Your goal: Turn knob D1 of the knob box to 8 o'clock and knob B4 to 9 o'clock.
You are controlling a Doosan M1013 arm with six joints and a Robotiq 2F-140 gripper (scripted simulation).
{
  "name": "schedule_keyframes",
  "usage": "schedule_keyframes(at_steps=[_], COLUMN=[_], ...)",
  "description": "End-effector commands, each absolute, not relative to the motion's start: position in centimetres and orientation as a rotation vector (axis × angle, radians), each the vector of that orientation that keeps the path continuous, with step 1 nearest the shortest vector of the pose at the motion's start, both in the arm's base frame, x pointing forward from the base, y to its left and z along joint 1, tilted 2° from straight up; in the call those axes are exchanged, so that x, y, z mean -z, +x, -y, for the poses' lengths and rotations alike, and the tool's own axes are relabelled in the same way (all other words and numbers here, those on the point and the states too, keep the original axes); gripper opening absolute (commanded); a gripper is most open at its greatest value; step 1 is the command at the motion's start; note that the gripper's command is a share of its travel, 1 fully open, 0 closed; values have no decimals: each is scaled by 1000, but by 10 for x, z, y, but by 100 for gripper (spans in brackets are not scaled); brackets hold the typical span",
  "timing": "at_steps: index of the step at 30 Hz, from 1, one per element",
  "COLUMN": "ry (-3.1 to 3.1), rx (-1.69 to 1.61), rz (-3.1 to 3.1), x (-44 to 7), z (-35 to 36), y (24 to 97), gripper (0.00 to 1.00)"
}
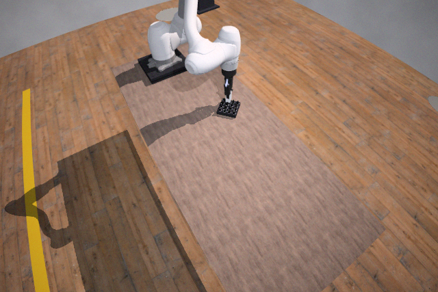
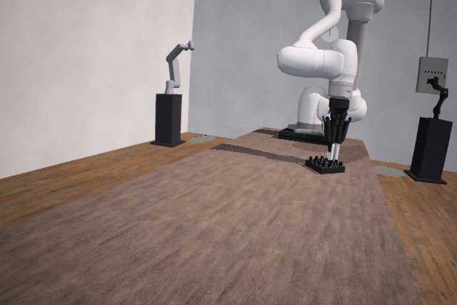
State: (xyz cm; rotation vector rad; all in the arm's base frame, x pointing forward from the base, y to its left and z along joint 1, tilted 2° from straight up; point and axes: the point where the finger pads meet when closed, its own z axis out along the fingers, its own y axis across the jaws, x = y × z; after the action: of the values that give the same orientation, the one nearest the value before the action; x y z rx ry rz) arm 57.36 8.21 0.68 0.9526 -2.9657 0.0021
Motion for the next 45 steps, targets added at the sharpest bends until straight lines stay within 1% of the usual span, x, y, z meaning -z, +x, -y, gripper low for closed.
schedule_keyframes(at_steps=[1, 11, 25, 45], ry=[953, 953, 953, 946], rx=[-2, -2, -2, -2], rz=[2966, 2966, 2966, 2968], x=[-7, -11, -43, -45], z=[-82, -82, -82, -82], y=[574, 574, 575, 575], gripper=[12, 12, 12, 12])
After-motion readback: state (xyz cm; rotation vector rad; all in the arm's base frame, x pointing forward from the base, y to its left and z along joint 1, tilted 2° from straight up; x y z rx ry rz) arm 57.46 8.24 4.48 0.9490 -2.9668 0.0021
